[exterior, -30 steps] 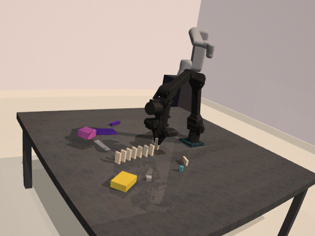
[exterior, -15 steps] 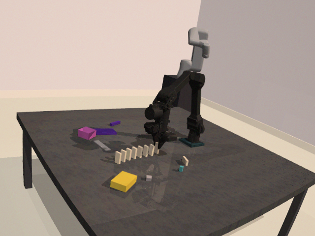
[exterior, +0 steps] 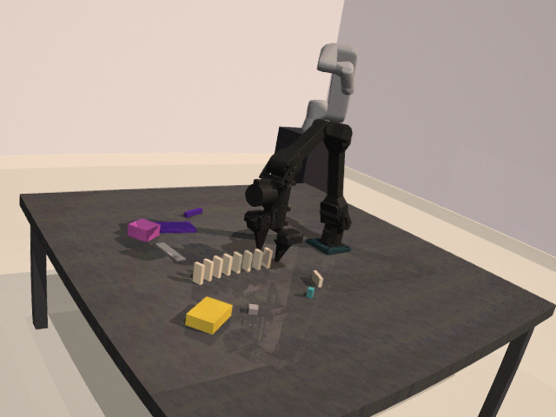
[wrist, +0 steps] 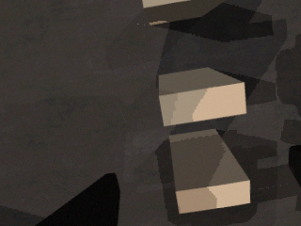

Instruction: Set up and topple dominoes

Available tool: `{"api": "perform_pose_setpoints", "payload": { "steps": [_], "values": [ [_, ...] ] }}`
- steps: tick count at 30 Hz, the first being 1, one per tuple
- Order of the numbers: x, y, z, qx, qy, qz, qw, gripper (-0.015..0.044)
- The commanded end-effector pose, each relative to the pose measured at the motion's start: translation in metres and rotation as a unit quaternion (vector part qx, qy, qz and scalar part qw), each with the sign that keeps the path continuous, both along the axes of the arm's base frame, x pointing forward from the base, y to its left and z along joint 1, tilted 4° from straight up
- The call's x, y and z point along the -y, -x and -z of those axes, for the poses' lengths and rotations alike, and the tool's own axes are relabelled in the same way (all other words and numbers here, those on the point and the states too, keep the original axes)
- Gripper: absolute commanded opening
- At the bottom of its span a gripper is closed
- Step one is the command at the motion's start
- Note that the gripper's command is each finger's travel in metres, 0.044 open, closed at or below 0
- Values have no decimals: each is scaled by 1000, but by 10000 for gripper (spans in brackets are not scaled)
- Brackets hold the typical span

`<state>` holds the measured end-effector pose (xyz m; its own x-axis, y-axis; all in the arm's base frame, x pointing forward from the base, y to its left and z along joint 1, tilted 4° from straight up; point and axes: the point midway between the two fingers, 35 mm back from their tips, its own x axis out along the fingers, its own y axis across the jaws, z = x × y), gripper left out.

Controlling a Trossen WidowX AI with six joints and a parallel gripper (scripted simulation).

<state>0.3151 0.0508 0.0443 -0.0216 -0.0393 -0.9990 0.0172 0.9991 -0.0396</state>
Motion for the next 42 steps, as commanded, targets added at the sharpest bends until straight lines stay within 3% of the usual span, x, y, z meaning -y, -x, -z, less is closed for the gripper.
{"api": "perform_pose_setpoints", "payload": {
  "steps": [1,14,21,25,33,42],
  "values": [
    [0,0,1,-1,-1,-2,1000,440],
    [-5,-3,-129,0,0,0,1000,440],
    [-8,-3,-127,0,-1,-10,1000,440],
    [-62,7,-101,-7,-8,-206,978,440],
    [-150,53,-55,-19,-19,-533,846,440],
    [-157,59,-50,-20,-20,-560,828,440]
  ]
}}
